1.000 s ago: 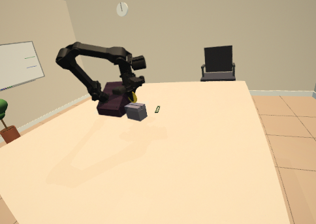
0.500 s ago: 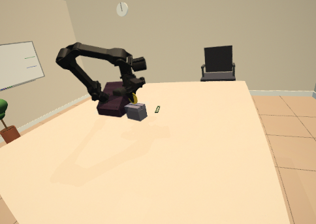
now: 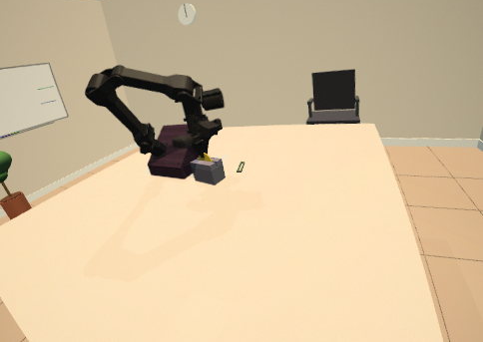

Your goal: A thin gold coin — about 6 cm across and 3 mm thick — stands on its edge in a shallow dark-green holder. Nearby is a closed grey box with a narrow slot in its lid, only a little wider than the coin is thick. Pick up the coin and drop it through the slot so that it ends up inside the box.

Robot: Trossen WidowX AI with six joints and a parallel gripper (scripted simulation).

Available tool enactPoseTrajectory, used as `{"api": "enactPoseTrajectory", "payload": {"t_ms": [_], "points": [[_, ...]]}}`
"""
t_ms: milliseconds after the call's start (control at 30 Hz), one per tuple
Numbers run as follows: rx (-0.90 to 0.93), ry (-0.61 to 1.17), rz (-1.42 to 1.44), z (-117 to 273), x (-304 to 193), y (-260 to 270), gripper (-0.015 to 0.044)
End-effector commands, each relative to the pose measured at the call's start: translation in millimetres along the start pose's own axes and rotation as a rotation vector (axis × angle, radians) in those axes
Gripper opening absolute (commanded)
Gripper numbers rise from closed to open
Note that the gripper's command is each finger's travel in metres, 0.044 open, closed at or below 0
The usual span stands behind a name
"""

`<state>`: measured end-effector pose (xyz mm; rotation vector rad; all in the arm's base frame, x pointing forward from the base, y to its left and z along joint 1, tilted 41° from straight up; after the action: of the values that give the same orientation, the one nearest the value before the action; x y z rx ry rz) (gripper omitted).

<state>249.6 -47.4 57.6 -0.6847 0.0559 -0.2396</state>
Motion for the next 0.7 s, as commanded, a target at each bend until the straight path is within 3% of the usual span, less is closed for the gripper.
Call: {"api": "enactPoseTrajectory", "payload": {"t_ms": [0, 300, 667], "points": [[0.0, 0.0, 0.0, 0, 0, 0, 0.0158], [0.0, 0.0, 0.0, 0, 0, 0, 0.0161], [-0.001, 0.001, 0.002, 27, 0, 0, 0.044]]}}
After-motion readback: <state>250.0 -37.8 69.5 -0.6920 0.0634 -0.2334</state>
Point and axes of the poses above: the point midway between the two fingers, 35 mm back from their tips, its own z axis back along the fingers, its own y axis across the jaws, x = y × z, the point moved 2 cm from there along z, back along the fingers, and after that the axes turned 8 degrees about z, right-handed, at the moved point
